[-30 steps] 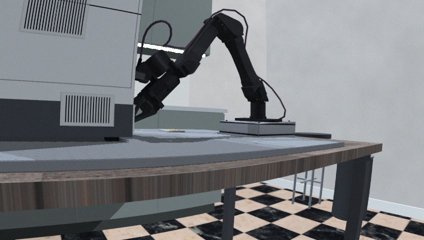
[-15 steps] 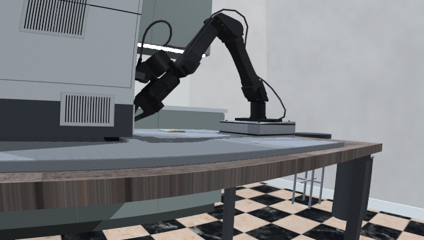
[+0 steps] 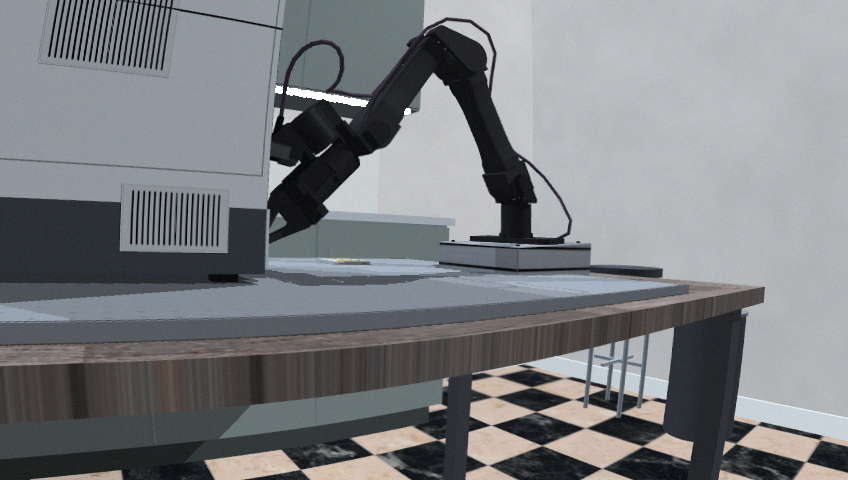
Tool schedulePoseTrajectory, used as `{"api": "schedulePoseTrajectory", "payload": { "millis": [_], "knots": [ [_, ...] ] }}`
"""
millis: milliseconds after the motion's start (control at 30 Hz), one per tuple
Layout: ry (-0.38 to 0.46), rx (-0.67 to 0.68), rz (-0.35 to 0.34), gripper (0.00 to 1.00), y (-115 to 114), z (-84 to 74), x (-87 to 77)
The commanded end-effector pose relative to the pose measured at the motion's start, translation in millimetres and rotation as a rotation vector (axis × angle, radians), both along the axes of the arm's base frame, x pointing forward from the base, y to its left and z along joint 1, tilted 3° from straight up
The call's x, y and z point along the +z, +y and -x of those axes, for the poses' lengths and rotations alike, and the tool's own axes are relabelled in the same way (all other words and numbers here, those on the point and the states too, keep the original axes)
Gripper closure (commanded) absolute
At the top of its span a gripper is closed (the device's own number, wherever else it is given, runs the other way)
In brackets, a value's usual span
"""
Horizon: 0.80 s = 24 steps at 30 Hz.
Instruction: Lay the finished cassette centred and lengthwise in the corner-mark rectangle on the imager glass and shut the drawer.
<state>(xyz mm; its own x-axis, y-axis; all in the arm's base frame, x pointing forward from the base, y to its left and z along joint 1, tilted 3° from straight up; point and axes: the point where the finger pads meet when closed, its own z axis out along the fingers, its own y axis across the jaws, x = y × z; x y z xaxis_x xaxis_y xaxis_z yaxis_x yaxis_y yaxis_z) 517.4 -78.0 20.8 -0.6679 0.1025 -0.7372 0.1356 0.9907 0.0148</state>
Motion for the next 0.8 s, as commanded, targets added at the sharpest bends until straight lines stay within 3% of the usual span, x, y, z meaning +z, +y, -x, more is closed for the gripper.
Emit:
{"api": "schedulePoseTrajectory", "payload": {
  "millis": [0, 133, 767],
  "knots": [
    [-0.042, 0.003, 0.006, 1.00, 3.9, -1.2, 16.1],
    [-0.016, 0.003, 0.002, 1.00, 4.8, 8.4, 10.7],
    [-0.016, 0.003, 0.002, 1.00, 4.8, 8.4, 10.7]
  ]
}}
